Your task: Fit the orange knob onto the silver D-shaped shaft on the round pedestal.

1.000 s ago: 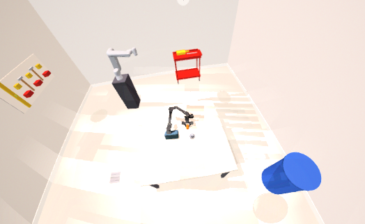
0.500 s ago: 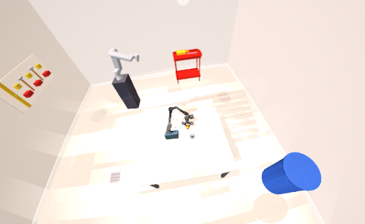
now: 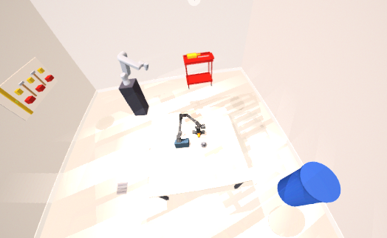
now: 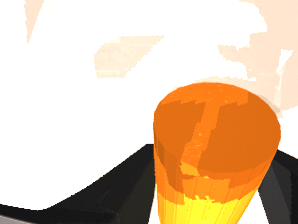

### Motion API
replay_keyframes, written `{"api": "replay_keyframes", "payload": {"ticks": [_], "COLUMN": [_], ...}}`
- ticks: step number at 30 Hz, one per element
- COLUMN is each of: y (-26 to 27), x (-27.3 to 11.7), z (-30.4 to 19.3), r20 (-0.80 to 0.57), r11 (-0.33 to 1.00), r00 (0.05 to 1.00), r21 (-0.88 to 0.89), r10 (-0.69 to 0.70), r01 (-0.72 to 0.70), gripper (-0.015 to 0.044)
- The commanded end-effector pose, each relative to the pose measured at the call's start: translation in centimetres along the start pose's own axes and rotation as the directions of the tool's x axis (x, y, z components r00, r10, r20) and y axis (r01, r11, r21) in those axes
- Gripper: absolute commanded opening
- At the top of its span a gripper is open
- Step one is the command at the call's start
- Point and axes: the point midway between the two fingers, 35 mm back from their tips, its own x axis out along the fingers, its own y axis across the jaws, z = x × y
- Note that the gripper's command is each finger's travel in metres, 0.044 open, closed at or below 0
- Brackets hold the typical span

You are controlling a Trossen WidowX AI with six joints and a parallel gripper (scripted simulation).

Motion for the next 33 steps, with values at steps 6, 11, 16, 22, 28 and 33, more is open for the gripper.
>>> {"api": "replay_keyframes", "payload": {"ticks": [6, 11, 16, 22, 28, 33], "y": [0.0, 0.0, 0.0, 0.0, 0.1, 0.1], "x": [-0.3, -0.5, -0.5, -0.6, -0.5, -0.5], "z": [-1.0, -1.5, -2.1, -2.7, -3.4, -4.0], "r20": [0.151, 0.236, 0.319, 0.415, 0.507, 0.580], "r11": [1.000, 1.000, 1.000, 1.000, 1.000, 1.000], "r00": [0.988, 0.972, 0.948, 0.910, 0.862, 0.815], "r21": [-0.002, -0.002, -0.002, -0.002, -0.002, -0.003], "r10": [0.000, 0.000, 0.000, 0.000, 0.000, 0.001], "r01": [0.001, 0.001, 0.001, 0.001, 0.001, 0.001], "gripper": [0.0179, 0.0179, 0.0179, 0.0179, 0.0179, 0.0179]}}
